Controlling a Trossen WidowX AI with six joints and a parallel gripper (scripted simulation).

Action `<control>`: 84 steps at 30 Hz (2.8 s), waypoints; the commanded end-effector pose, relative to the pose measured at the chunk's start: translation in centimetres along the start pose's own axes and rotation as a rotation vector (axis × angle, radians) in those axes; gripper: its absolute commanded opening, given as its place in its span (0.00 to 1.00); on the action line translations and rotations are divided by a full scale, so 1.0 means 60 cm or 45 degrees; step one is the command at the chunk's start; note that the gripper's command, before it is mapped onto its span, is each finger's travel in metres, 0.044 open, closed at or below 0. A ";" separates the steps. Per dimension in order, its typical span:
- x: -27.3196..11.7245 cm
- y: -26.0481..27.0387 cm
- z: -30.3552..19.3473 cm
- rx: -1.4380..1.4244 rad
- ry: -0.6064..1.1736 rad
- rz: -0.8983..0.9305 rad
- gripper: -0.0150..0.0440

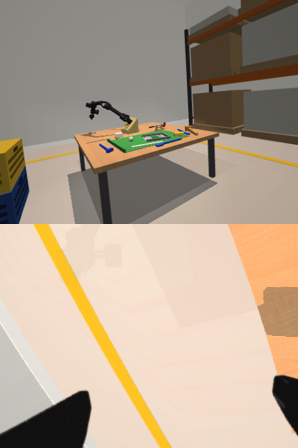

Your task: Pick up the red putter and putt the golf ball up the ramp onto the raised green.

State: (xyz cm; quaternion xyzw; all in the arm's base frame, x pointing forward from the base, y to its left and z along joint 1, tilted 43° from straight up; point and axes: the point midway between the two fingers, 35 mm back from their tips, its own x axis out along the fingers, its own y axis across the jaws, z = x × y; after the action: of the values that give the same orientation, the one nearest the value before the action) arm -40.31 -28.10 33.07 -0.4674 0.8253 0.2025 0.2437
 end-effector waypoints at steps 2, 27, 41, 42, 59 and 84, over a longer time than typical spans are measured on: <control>0.015 -0.108 -0.034 -0.298 0.034 -0.115 1.00; -0.023 -0.569 -0.046 -1.488 0.341 -0.607 1.00; -0.150 -0.817 0.035 -2.212 0.743 -0.861 1.00; -0.163 -0.834 0.044 -2.267 0.784 -0.879 1.00; -0.371 -1.038 0.205 -3.091 1.636 -0.926 1.00; -0.633 -1.080 0.739 -4.071 3.463 -0.819 1.00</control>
State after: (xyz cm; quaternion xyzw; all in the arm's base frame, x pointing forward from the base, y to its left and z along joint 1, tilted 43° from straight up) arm 42.12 -12.41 16.32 0.2006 0.4391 -0.1836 0.8563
